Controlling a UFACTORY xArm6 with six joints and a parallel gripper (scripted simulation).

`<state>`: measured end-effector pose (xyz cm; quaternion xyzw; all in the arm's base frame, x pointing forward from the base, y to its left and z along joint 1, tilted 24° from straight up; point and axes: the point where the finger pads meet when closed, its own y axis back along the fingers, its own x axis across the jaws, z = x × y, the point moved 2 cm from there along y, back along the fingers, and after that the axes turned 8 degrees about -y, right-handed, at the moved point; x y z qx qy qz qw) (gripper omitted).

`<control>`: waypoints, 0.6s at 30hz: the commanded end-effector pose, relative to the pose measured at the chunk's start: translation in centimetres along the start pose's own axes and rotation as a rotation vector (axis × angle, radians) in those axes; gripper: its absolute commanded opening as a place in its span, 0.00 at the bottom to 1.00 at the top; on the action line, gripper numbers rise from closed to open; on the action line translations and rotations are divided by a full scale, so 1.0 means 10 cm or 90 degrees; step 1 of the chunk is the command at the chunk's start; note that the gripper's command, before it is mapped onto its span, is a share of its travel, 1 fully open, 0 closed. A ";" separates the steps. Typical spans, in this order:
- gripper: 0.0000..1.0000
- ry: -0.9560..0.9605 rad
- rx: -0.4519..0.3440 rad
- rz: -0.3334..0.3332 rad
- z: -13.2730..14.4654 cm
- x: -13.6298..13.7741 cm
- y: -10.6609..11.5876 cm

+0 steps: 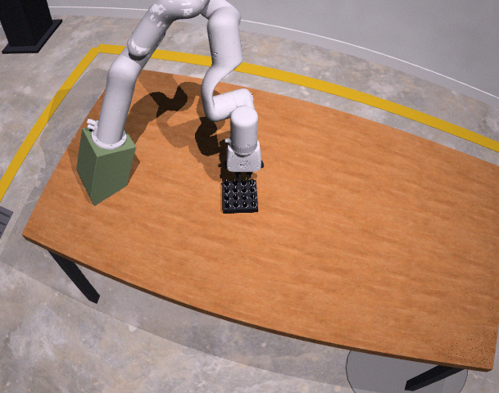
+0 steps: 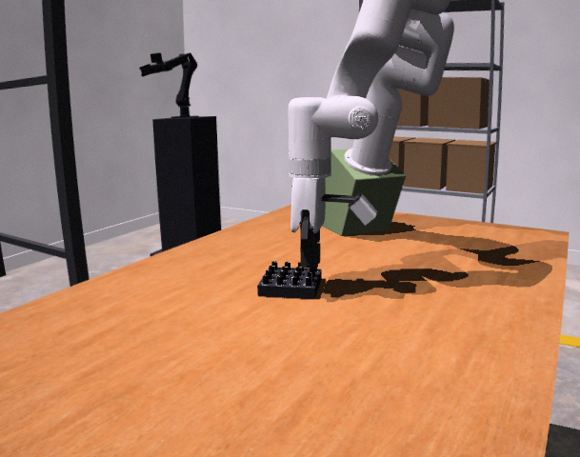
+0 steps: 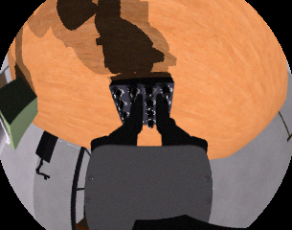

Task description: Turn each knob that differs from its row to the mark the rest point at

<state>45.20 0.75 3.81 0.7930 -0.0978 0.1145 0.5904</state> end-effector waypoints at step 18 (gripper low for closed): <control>0.19 0.000 0.000 0.003 0.00 0.01 -0.10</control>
